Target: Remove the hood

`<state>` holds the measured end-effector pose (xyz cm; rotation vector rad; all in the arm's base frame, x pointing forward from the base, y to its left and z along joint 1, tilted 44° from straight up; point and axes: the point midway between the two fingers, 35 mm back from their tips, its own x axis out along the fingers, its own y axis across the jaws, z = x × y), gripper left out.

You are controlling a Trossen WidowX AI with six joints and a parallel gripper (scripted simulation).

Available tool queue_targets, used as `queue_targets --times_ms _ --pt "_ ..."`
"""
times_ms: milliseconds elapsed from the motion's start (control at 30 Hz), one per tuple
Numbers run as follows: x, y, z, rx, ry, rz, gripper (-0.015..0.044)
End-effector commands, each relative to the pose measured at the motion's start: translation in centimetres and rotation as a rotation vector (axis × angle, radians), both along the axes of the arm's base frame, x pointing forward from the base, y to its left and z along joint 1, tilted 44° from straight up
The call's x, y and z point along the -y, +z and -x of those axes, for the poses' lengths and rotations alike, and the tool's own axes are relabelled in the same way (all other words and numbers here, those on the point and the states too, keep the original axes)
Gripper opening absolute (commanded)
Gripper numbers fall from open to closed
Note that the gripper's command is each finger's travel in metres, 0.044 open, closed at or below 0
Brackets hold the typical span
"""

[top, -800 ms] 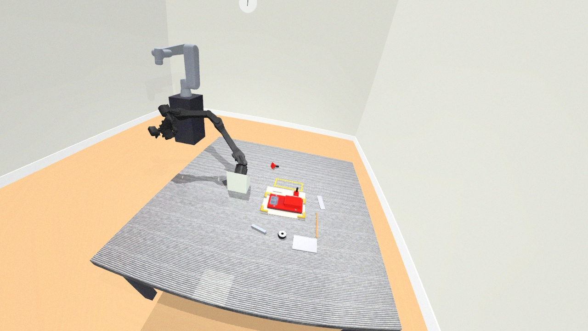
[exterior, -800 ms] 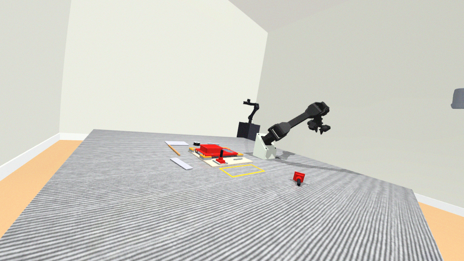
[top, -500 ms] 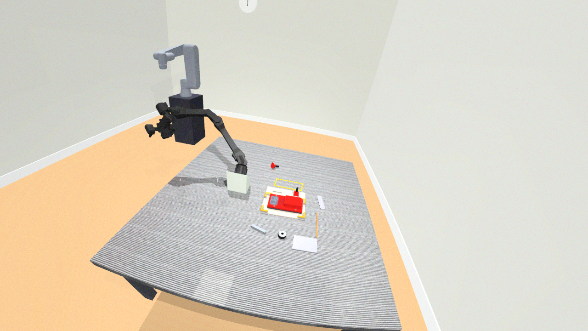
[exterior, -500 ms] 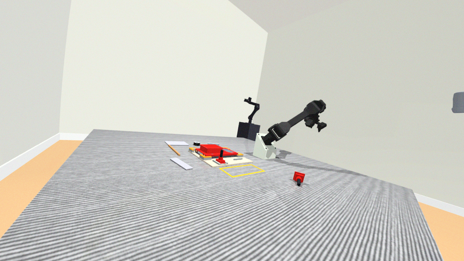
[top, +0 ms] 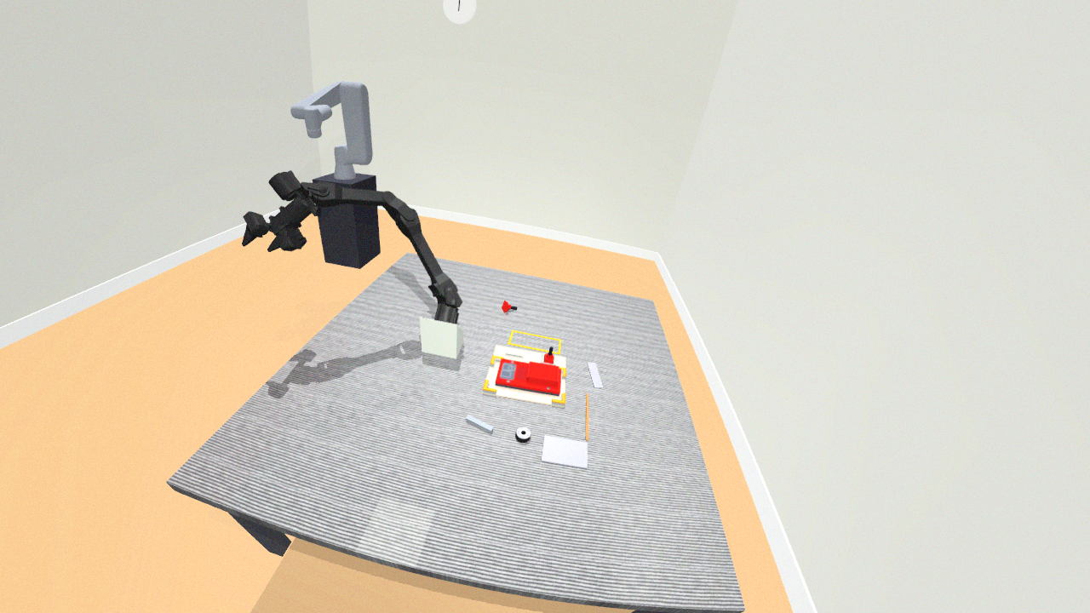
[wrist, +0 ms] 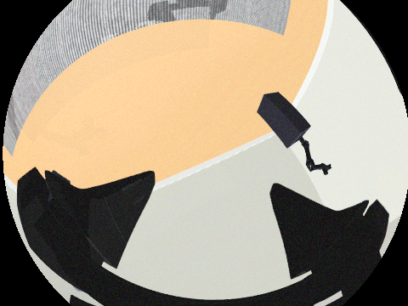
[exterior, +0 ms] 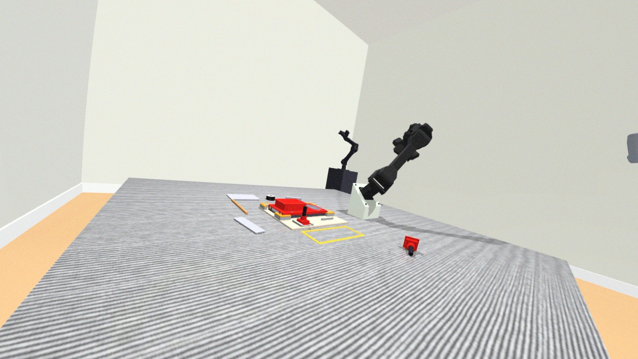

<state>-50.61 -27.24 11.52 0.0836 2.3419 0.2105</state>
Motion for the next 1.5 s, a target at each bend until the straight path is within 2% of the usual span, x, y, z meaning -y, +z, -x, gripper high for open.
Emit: queue_targets --times_ms 0,167,467,733,867,1100,1467 --pt "4.1 -1.3 -3.3 0.053 0.048 0.062 0.044" --pt "9.1 -2.9 -8.2 0.129 0.102 0.139 0.044" --pt "15.5 -5.4 -17.9 0.278 0.204 0.228 0.044" --pt "18.8 -6.5 -26.2 0.351 0.29 0.219 0.044" --pt "20.0 -7.4 -30.5 0.422 0.301 0.237 0.044" --pt "21.2 -9.2 -40.4 0.585 0.305 0.246 0.044" --pt "18.7 -11.7 -55.9 0.823 0.253 0.168 0.044"
